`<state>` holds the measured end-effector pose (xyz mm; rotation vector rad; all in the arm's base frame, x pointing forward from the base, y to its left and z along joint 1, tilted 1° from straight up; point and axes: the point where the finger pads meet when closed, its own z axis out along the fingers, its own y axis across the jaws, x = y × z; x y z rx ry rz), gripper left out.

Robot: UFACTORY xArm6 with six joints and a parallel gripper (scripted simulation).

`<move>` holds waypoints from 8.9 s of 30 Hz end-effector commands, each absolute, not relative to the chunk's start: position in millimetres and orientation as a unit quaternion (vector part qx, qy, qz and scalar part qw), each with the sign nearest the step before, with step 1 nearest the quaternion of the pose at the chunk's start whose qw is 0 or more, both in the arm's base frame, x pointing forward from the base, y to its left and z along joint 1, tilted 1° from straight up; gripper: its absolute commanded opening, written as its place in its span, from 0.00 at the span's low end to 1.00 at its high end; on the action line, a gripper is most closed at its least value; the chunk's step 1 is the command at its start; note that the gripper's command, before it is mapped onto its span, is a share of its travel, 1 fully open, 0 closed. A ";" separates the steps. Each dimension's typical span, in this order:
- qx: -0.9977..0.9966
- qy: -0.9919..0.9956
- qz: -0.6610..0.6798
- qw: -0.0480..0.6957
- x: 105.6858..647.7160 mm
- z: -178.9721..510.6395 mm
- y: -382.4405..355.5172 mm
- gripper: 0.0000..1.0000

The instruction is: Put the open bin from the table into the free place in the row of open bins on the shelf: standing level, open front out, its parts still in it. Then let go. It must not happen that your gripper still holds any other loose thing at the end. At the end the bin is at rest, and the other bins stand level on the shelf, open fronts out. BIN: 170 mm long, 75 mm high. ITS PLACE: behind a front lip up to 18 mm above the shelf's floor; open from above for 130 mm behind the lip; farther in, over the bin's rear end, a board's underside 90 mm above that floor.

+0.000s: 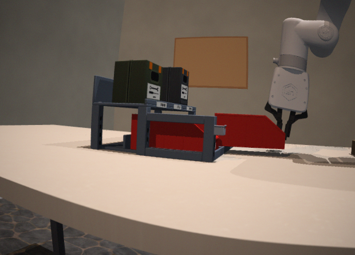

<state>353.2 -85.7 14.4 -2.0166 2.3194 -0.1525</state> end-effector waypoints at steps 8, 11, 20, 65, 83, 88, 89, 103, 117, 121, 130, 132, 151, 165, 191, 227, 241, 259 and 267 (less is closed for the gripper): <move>-0.655 0.753 -0.051 0.033 354.7 22.8 -85.9 0.00; -0.655 0.753 -0.051 0.033 354.8 24.5 -85.9 0.00; -0.655 0.753 -0.051 0.033 354.8 24.5 -85.9 0.00; -0.655 0.753 -0.051 0.033 354.6 19.6 -85.9 0.00; -0.656 0.754 -0.028 0.014 354.6 19.6 -85.9 0.00; -0.656 0.754 -0.028 0.014 354.6 19.6 -85.9 0.00; -0.656 0.754 -0.028 0.014 354.6 19.6 -85.9 0.00; -0.656 0.755 -0.006 -0.006 354.5 19.5 -85.9 0.00; -0.656 0.755 -0.003 -0.008 364.5 19.5 -87.3 0.00; -0.656 0.755 -0.003 -0.008 364.5 19.5 -87.3 0.00; -0.656 0.755 -0.003 -0.008 374.2 19.4 -88.7 0.00; -0.656 0.755 -0.003 -0.008 374.2 19.4 -88.7 0.00; -0.656 0.755 -0.003 -0.008 384.0 19.4 -90.1 0.00; -0.656 0.755 -0.003 -0.008 393.7 19.3 -91.5 0.00; -0.656 0.755 -0.003 -0.008 403.5 19.2 -92.8 0.00; -0.656 0.755 -0.003 -0.008 426.7 19.1 -96.1 0.00; -0.656 0.755 -0.003 -0.008 432.7 19.1 -97.0 0.00; -0.656 0.755 -0.003 -0.008 442.4 19.0 -98.3 0.00; -0.656 0.755 -0.003 -0.008 452.2 19.0 -99.7 0.00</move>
